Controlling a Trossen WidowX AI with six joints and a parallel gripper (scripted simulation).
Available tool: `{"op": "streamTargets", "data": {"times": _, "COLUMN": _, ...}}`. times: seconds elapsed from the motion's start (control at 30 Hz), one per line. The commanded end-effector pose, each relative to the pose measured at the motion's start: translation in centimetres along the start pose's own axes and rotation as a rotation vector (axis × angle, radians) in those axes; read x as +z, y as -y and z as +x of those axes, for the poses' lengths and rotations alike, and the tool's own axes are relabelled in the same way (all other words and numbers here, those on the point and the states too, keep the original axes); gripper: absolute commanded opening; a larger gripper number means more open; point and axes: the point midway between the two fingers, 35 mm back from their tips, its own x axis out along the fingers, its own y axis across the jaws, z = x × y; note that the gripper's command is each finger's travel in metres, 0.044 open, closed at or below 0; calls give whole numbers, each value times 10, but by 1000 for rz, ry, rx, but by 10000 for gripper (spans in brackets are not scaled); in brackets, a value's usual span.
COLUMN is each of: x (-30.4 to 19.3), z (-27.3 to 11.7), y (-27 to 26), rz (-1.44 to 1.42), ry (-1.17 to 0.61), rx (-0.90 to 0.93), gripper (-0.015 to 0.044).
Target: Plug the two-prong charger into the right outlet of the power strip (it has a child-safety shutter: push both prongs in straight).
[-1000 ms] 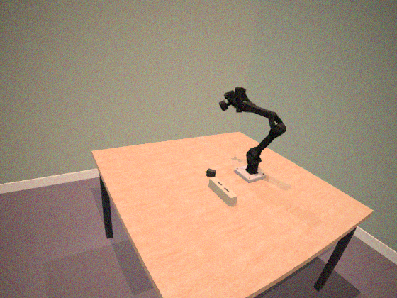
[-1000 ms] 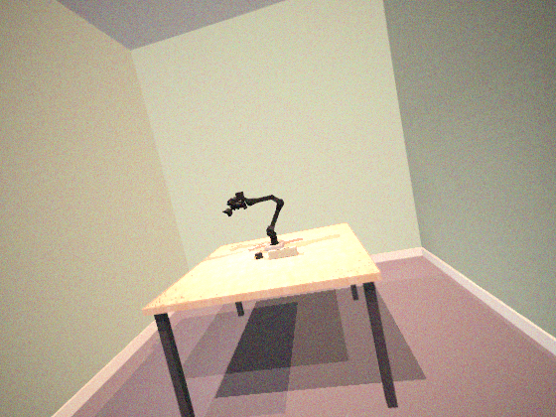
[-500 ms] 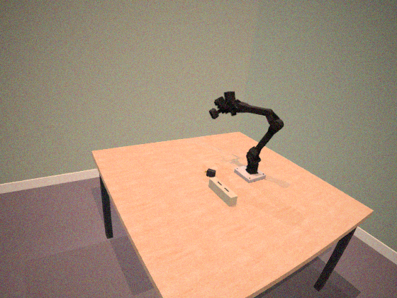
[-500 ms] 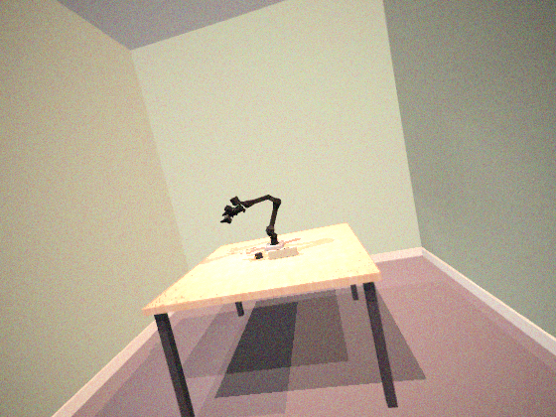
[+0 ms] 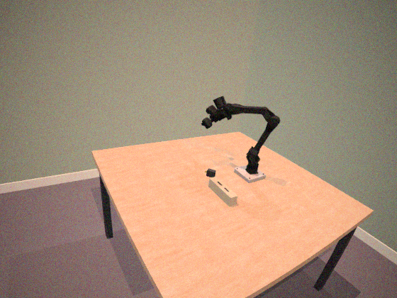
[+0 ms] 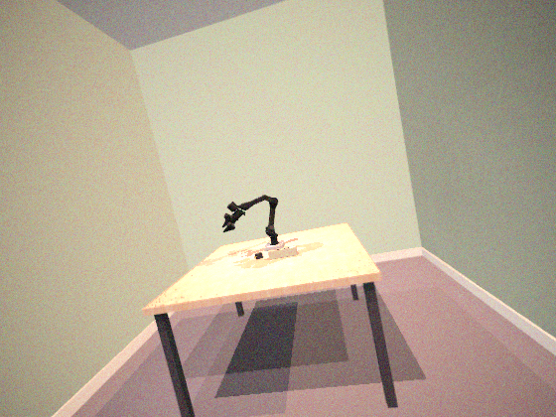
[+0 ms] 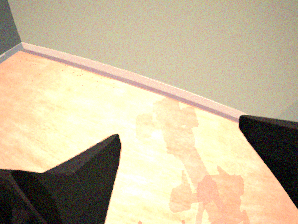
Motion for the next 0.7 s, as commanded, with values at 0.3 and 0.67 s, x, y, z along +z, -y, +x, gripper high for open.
{"op": "streamTargets", "data": {"times": 0.3, "x": -39, "z": 2, "y": -80, "rz": -2, "ry": -203, "rx": 224, "gripper": 440}}
{"op": "streamTargets", "data": {"times": 0.67, "x": -80, "z": -12, "y": -137, "rz": -19, "ry": -403, "rx": 360, "gripper": 440}}
